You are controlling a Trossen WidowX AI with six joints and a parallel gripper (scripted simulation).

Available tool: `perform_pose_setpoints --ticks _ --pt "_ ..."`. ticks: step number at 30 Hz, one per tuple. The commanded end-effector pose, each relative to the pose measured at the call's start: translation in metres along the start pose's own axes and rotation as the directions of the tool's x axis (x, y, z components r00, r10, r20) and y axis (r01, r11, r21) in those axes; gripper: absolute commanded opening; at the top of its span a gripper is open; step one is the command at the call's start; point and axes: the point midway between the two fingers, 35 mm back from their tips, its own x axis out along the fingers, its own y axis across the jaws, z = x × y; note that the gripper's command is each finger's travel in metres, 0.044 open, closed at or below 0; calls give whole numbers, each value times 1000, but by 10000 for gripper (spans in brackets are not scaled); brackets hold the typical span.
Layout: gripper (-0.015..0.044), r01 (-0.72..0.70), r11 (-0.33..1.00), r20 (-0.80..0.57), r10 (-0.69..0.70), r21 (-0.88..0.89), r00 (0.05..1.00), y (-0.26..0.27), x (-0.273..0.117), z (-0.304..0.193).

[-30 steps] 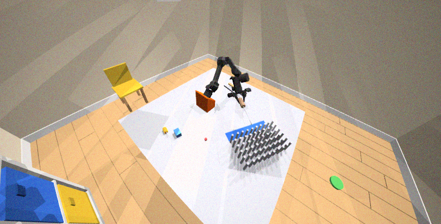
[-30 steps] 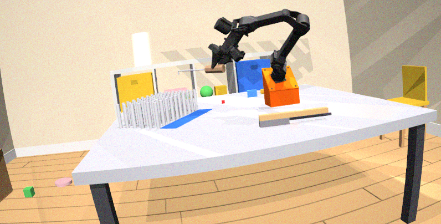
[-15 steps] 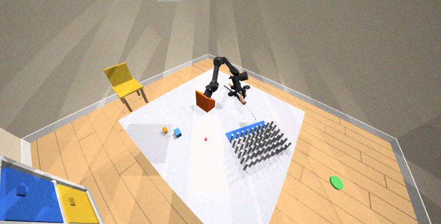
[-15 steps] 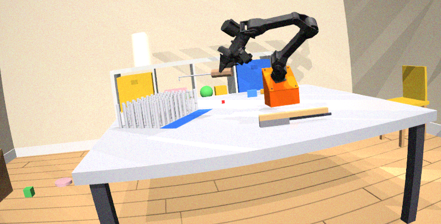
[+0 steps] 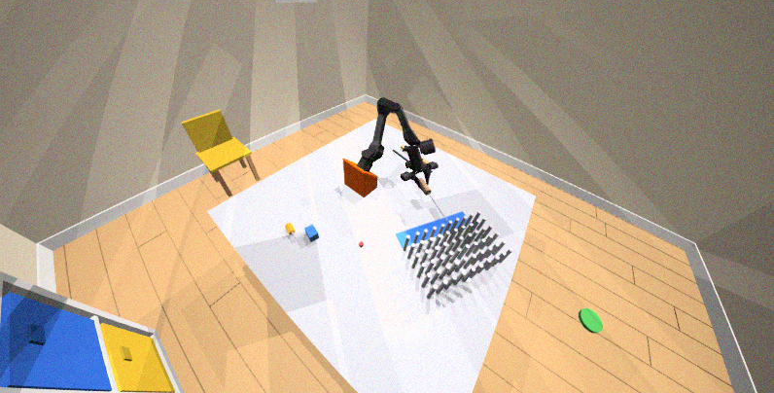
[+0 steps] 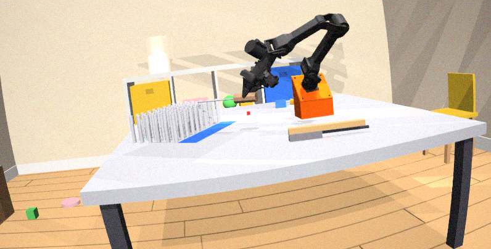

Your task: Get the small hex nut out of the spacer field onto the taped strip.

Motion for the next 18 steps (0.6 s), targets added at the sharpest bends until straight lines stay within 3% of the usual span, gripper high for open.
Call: perform_pose_setpoints --ticks 1,18 --pt "0 -2 1000 -9 2 2 1000 5 17 10" --pt "0 29 999 -13 -29 15 999 23 61 61"
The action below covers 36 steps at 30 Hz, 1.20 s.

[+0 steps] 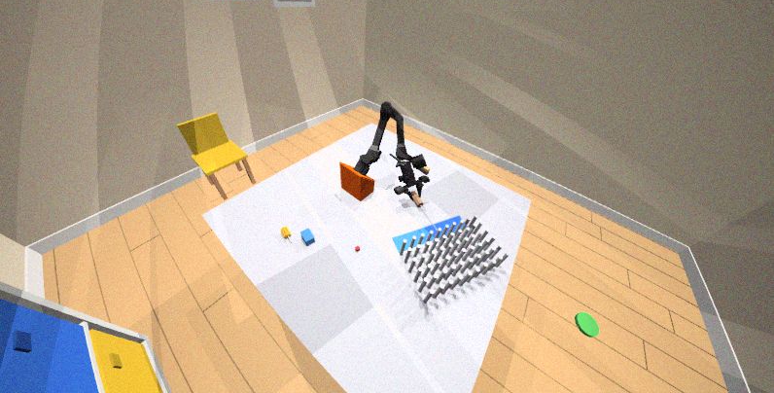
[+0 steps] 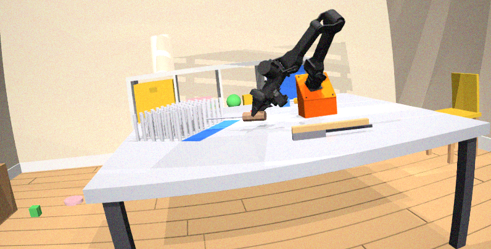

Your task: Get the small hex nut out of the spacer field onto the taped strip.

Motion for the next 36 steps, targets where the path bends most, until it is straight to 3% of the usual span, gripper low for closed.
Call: perform_pose_setpoints --ticks 1,36 --pt "0 8 1000 -11 -8 9 1000 5 5 7" --pt "0 8 1000 -11 -8 6 1000 3 14 -6"
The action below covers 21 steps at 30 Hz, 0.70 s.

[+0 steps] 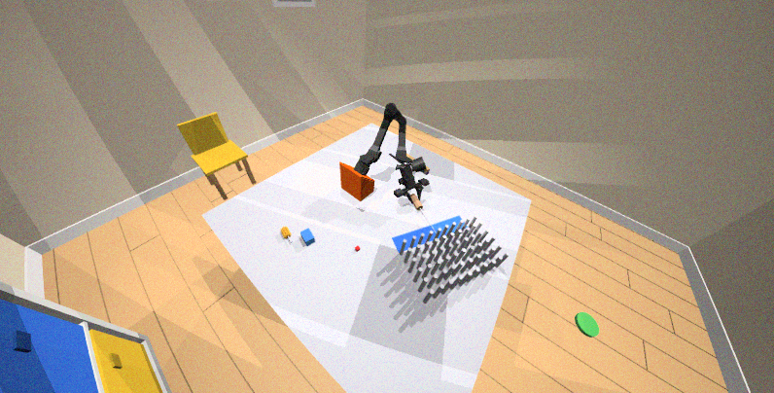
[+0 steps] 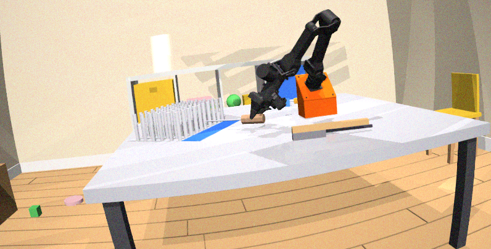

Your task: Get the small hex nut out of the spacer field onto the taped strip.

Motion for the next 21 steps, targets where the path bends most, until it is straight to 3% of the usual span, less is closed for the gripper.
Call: perform_pose_setpoints --ticks 1,21 --pt "0 11 1000 -7 -11 -5 1000 -4 1 -5" --pt "0 11 1000 -7 -11 -7 1000 -5 7 -13"
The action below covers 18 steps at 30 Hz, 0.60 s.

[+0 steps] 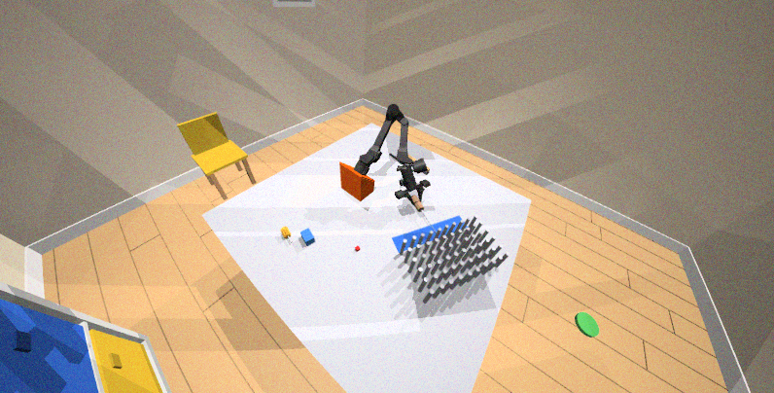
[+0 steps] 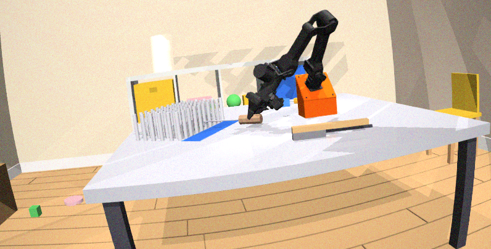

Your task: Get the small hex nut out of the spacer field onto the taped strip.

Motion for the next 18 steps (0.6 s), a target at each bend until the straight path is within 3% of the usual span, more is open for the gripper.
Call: perform_pose_setpoints --ticks 1,18 --pt "0 11 1000 -7 -12 -5 1000 -4 1 -5" --pt "0 11 1000 -8 -11 -7 1000 -5 6 -13"
